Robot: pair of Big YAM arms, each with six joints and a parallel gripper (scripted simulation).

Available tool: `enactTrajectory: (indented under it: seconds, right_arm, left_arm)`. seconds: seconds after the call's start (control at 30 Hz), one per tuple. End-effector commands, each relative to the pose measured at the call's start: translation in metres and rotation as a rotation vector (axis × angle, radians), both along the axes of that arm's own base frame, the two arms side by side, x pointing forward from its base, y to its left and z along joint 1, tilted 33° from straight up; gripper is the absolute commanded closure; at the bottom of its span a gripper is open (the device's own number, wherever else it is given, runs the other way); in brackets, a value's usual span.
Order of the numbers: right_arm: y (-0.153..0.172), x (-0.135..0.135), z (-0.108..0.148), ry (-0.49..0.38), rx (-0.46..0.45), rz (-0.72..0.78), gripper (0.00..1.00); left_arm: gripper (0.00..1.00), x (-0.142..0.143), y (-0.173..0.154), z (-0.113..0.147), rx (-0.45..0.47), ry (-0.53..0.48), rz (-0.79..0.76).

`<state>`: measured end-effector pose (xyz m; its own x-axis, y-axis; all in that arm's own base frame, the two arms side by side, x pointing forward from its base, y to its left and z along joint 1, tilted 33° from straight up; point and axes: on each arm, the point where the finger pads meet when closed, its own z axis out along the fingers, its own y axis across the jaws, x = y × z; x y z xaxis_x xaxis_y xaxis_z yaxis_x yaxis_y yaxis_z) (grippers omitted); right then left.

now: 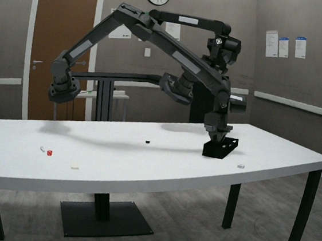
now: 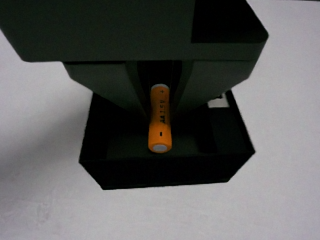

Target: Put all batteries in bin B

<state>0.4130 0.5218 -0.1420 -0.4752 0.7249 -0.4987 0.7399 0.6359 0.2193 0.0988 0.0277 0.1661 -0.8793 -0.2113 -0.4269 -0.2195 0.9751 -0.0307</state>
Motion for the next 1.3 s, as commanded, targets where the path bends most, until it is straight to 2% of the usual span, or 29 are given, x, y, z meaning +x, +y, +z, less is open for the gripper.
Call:
enactTrajectory:
  seconds: [0.0, 0.07, 0.3, 0.53, 0.57, 0.73, 0.77, 1.13, 1.17, 1.23, 1.27]
  right_arm:
    - [0.011, -0.01, 0.012, -0.003, 0.002, 0.021, 0.91]
    - [0.01, -0.016, 0.011, -0.002, -0.001, 0.023, 0.91]
    - [0.024, -0.009, 0.024, -0.025, 0.04, 0.024, 0.91]
    - [0.024, -0.011, 0.012, -0.018, 0.028, 0.022, 0.91]
    - [0.024, -0.011, 0.012, -0.018, 0.028, 0.022, 0.72]
    - [0.023, -0.01, 0.009, -0.015, 0.024, 0.021, 0.72]
    - [0.01, -0.003, 0.009, -0.011, 0.017, 0.007, 0.72]
    - [0.011, -0.003, 0.009, -0.011, 0.017, 0.007, 0.72]
    - [0.025, -0.012, 0.014, -0.017, 0.027, 0.019, 0.72]
    - [0.031, -0.01, 0.034, -0.03, 0.052, 0.019, 0.72]
    - [0.032, -0.01, 0.035, -0.03, 0.052, 0.019, 0.72]
  left_arm:
    - [0.0, 0.0, 0.001, 0.024, 0.022, -0.038, 0.002]
    - [0.0, 0.0, 0.001, 0.024, 0.022, -0.038, 0.002]
    - [0.0, 0.0, 0.001, 0.024, 0.022, -0.038, 0.002]
    - [0.0, 0.0, 0.001, 0.024, 0.022, -0.038, 0.002]
    - [0.0, 0.0, 0.001, 0.024, 0.022, -0.038, 0.002]
    - [0.0, 0.0, 0.001, 0.024, 0.022, -0.038, 0.002]
    - [0.0, 0.0, 0.001, 0.024, 0.022, -0.038, 0.002]
    - [0.0, 0.0, 0.001, 0.024, 0.022, -0.038, 0.002]
    - [0.0, 0.0, 0.001, 0.024, 0.022, -0.038, 0.002]
    - [0.0, 0.0, 0.001, 0.024, 0.022, -0.038, 0.002]
    - [0.0, 0.0, 0.001, 0.024, 0.022, -0.038, 0.002]
